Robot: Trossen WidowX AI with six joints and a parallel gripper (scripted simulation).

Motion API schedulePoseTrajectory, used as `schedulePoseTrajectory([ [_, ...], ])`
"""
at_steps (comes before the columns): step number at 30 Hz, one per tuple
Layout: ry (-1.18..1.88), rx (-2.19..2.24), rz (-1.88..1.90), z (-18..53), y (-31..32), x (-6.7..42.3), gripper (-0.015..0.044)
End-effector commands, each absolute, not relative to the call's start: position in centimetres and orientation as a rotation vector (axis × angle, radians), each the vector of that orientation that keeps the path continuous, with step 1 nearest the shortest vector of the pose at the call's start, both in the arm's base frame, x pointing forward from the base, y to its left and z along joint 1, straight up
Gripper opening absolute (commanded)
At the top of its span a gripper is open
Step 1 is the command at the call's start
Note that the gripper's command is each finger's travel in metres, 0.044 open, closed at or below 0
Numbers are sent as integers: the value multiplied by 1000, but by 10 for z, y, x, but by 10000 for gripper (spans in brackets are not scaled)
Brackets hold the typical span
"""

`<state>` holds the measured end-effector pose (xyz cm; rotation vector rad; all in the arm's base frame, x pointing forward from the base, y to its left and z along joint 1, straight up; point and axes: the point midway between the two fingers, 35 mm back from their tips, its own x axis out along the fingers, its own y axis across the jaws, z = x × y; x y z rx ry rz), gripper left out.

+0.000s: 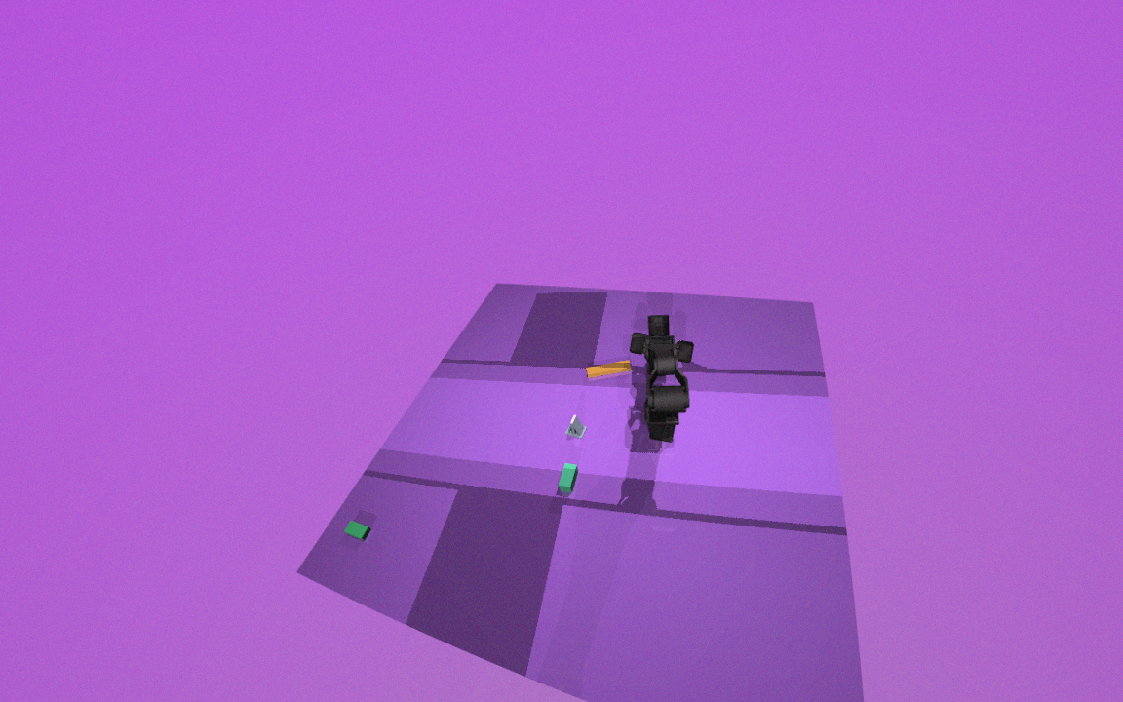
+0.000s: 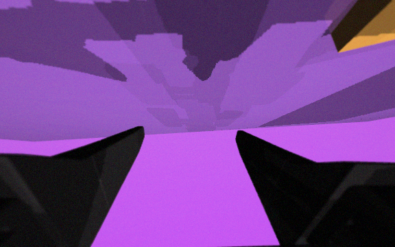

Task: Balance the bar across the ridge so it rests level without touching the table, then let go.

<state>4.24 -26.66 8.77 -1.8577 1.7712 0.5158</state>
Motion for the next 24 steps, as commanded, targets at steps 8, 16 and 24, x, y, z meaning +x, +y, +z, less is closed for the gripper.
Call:
schedulePoseTrajectory([
  [8,1671,-1745,460,90,-269,62,315],
  [16,1569,-1588,413,93,-269,87,315],
  [24,1491,-1417,383,96,-266,111,315],
])
